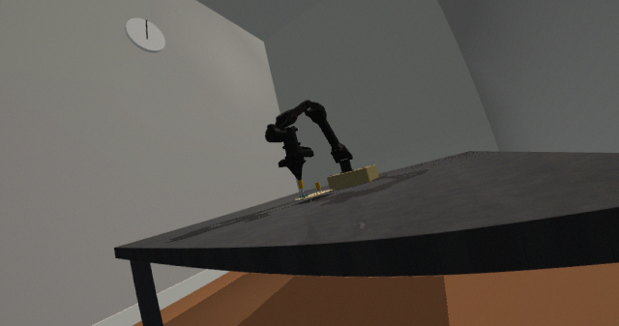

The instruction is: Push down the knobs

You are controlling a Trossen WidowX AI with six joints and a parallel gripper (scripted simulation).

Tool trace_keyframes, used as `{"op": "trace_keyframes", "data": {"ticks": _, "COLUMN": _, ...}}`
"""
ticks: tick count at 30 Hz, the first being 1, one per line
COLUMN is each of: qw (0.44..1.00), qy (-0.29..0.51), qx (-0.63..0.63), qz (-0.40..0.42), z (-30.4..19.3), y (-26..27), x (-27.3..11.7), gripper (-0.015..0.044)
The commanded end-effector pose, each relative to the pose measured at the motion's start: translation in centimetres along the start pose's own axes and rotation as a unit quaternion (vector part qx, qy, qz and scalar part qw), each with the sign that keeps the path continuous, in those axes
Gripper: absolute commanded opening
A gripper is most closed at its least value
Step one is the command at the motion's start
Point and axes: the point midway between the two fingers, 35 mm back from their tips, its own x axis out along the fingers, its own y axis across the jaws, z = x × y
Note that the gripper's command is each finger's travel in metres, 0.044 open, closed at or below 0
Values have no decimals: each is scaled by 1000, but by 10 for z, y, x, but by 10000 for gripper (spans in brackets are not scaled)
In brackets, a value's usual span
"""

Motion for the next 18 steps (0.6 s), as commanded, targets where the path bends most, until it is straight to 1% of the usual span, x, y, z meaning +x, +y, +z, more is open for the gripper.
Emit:
{"op": "trace_keyframes", "data": {"ticks": 1, "qw": 1000, "qy": 1, "qx": -2, "qz": 2, "z": -1, "y": 0, "x": 5, "gripper": 0}}
{"op": "trace_keyframes", "data": {"ticks": 18, "qw": 1000, "qy": 1, "qx": -2, "qz": 2, "z": -1, "y": 0, "x": 15, "gripper": 0}}
